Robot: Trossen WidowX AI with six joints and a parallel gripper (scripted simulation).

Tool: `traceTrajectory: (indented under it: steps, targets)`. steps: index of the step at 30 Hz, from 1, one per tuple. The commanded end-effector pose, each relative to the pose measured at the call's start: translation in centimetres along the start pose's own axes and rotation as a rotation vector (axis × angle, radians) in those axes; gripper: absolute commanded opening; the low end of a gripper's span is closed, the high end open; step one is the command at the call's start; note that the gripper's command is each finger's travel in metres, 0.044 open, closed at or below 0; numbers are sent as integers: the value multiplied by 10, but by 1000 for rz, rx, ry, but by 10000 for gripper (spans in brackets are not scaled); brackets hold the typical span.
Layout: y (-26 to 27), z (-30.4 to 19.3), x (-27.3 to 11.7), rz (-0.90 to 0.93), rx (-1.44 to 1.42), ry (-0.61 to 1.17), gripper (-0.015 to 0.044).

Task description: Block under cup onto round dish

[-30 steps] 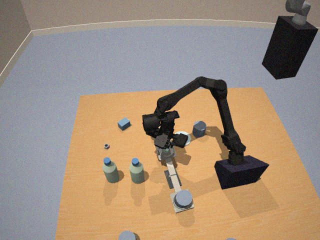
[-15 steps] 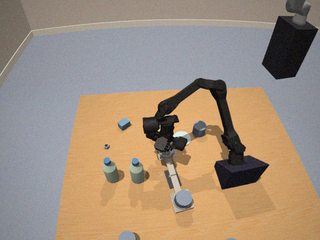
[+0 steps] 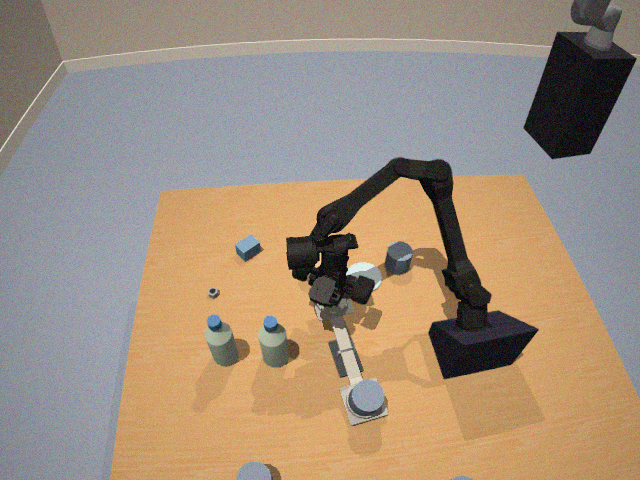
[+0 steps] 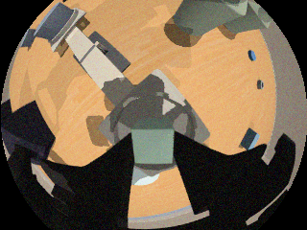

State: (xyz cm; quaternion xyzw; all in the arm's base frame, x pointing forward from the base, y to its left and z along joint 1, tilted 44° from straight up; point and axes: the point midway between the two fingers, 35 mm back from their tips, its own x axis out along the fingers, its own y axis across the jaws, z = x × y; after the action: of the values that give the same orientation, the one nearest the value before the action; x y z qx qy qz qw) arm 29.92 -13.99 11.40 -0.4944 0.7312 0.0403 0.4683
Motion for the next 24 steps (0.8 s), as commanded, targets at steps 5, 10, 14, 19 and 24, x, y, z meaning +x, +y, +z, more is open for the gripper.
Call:
traceTrajectory:
  steps: [5, 10, 14, 19, 24]
  targets:
    - [-1, 1, -7, -2, -4, 2, 0]
    - [-2, 3, -33, 1, -4, -1, 0]
    - [-2, 4, -54, 2, -4, -2, 0]
    - [-1, 2, -80, 2, -5, 0, 0]
    - [0, 1, -94, 1, -5, 2, 0]
